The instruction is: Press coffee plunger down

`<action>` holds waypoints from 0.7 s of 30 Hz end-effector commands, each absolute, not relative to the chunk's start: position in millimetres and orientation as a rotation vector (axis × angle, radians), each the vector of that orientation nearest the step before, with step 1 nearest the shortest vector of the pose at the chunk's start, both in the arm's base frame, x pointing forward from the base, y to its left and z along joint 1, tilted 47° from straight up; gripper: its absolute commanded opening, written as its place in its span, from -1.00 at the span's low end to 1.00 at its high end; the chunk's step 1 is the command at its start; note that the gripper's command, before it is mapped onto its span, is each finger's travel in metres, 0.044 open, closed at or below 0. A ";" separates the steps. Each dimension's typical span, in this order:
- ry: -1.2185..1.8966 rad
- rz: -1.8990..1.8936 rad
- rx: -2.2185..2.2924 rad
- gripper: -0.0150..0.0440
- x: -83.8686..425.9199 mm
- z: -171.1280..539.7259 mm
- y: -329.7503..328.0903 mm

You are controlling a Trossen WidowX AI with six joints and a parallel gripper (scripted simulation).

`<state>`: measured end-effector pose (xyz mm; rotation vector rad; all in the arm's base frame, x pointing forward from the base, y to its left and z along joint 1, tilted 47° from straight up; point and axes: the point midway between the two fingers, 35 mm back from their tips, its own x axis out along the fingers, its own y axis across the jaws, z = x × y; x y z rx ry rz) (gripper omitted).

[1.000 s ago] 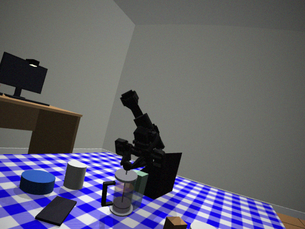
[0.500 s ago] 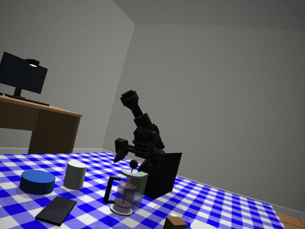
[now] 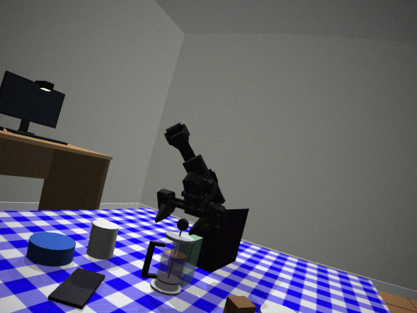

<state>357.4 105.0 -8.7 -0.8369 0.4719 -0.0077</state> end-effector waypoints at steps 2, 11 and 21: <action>0.473 -0.007 -0.837 1.00 357.2 -9.0 104.9; 0.473 -0.007 -0.837 1.00 357.2 -9.0 104.9; 0.455 0.055 -0.834 1.00 344.0 8.5 135.5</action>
